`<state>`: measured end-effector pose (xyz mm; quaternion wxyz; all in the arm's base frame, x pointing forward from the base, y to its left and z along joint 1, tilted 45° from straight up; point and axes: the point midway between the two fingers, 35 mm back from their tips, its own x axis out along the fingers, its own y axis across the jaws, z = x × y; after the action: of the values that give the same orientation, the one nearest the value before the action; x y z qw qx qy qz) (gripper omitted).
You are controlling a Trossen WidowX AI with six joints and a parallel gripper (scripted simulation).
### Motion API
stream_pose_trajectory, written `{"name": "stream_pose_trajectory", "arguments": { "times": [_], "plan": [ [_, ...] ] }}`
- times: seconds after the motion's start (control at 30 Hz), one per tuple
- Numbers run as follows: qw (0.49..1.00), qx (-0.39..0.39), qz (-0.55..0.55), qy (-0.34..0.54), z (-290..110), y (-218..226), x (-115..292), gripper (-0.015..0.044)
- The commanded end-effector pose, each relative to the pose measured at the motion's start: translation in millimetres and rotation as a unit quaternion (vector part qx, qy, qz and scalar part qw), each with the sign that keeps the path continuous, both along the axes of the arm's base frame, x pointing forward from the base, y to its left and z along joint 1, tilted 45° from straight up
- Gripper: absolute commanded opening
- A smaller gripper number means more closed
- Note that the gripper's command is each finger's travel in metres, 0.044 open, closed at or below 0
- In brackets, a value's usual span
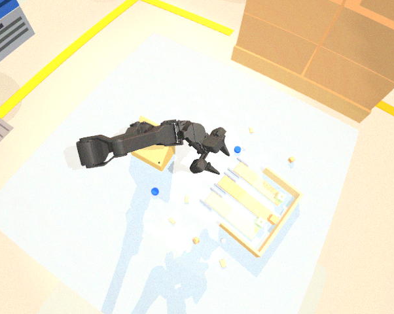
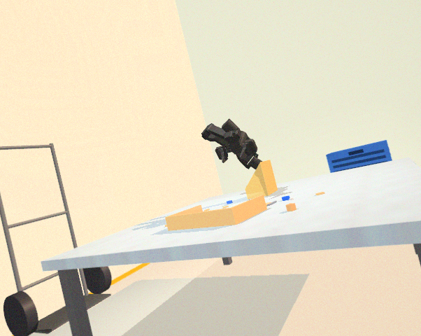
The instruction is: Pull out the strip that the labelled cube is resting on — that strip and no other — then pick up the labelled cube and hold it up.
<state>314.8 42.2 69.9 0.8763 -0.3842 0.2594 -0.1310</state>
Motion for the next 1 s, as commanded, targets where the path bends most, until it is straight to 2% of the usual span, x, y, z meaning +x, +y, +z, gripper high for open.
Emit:
{"name": "stream_pose_trajectory", "arguments": {
  "times": [0.0,0.03,0.53,0.97],
  "plan": [
    [1.0,0.001,-0.004,-0.001,-1.4,-0.6,-1.0,0.04],
    [1.0,0.001,-0.004,-0.001,-1.4,-0.6,-1.0,0.04],
    [0.974,0.081,-0.154,0.146,-73.6,17.4,75.9,0.0006],
    [0.892,0.099,-0.37,0.241,-142.5,1.1,96.3,0.0]
  ]
}}
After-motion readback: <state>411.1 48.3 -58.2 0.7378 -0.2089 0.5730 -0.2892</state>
